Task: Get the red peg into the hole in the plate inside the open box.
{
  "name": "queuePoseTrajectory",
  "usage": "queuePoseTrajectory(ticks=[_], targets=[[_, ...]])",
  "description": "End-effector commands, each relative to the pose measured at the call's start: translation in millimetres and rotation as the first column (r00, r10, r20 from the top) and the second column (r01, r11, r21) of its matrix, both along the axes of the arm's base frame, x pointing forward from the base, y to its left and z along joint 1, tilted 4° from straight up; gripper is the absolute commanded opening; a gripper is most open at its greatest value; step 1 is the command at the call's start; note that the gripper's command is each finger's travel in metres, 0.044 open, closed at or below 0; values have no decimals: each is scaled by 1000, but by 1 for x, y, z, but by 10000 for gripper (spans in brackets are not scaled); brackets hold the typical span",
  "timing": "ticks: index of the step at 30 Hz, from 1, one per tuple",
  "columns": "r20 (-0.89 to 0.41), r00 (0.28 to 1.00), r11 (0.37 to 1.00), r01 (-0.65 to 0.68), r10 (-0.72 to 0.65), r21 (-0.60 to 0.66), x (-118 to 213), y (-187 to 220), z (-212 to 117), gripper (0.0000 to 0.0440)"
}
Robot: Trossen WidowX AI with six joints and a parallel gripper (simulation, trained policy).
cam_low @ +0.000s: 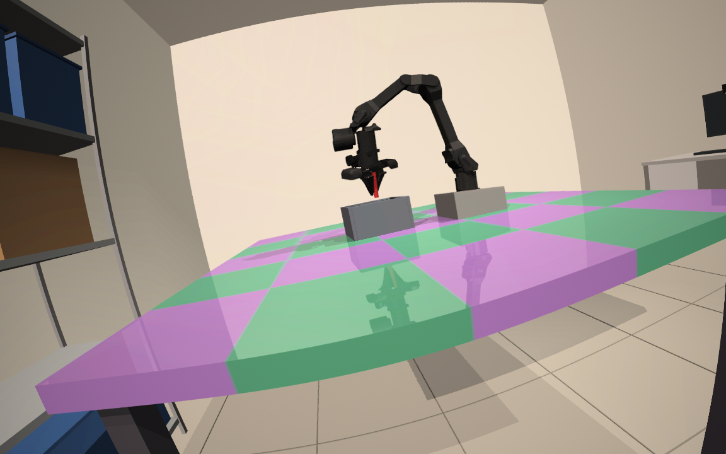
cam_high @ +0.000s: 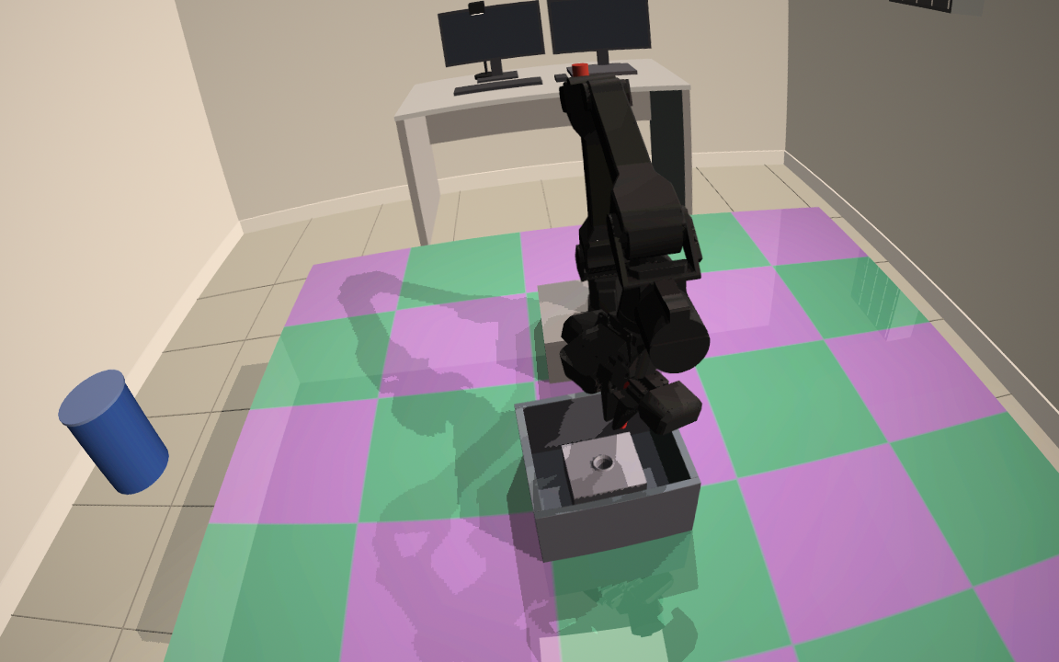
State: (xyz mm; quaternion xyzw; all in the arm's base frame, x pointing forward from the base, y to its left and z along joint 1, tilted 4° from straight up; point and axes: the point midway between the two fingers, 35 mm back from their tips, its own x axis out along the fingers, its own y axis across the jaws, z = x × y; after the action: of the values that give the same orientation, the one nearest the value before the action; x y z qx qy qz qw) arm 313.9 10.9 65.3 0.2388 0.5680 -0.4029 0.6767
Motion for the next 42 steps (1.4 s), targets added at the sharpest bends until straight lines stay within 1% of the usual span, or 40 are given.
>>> queuePoseTrajectory(ticks=[1, 9, 11, 13, 16, 17, 21, 27, 34, 42], targets=[[4, 1000, 1000, -14, 14, 17, 8, -7, -3, 0], [-20, 998, 996, -62, 63, 61, 16, -23, -27, 0], [-31, 996, 994, -77, 79, 74, 16, -25, -33, 12], [-44, 995, 992, -90, 94, 87, 16, -26, -40, 49], [-57, 993, 990, -98, 104, 106, 16, -28, -50, 124], [-57, 993, 989, -96, 103, 112, 18, -29, -52, 138], [-53, 988, 983, -137, 145, 124, 26, -34, -50, 144], [-52, 989, 977, -130, 141, 168, 42, -33, -45, 279], [-24, 990, 965, -127, 136, 230, 68, -30, -34, 438], [76, 985, 942, -172, 156, 287, 105, -17, -19, 440]])
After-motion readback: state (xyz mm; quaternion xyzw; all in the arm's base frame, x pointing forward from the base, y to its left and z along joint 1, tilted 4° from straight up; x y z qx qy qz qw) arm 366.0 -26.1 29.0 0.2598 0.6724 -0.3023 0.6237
